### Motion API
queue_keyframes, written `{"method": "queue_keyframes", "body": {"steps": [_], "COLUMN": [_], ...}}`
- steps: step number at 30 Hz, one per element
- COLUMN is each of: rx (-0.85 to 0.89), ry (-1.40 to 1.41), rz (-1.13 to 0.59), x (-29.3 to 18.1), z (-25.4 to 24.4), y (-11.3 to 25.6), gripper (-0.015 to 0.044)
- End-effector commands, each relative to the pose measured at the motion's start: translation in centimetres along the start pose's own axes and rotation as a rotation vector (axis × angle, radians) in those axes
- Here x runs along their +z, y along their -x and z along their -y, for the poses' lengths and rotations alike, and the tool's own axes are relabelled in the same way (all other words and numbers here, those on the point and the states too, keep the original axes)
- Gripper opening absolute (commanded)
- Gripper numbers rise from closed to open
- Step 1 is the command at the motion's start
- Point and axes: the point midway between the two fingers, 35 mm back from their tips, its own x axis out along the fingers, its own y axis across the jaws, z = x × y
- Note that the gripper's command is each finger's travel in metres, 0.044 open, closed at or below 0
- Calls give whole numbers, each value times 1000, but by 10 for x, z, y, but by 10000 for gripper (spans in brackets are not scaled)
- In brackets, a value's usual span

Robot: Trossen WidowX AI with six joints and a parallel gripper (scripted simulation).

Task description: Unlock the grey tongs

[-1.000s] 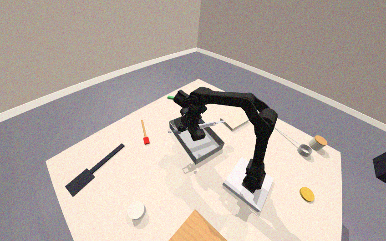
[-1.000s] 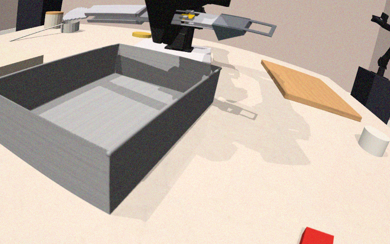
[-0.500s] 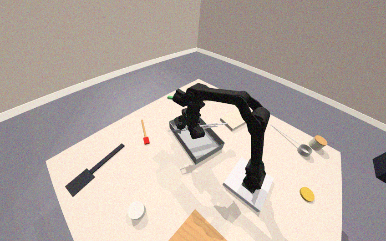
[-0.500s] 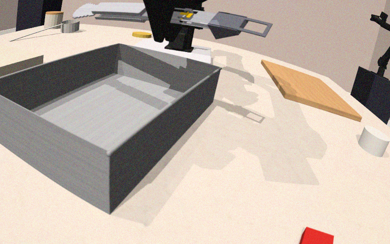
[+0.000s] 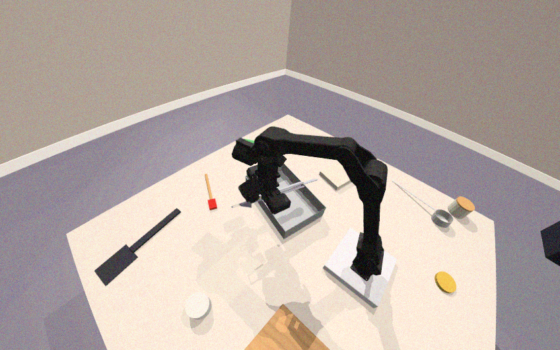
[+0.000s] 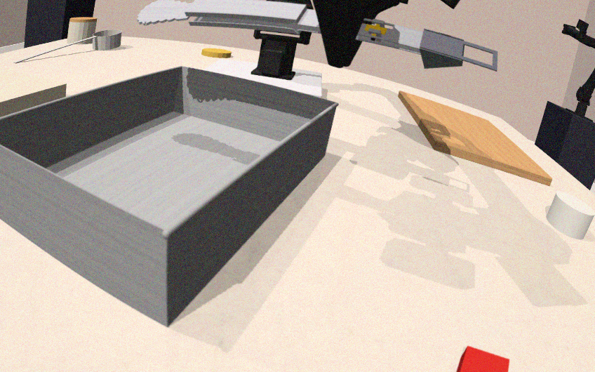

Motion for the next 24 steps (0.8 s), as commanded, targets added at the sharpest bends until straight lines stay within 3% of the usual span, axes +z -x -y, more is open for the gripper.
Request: {"method": "queue_keyframes", "body": {"steps": [1, 24], "rx": [-2, 7], "ry": [84, 577], "rz": [8, 19], "x": [23, 128], "z": [-12, -115], "y": [6, 35], "gripper": [-150, -150]}}
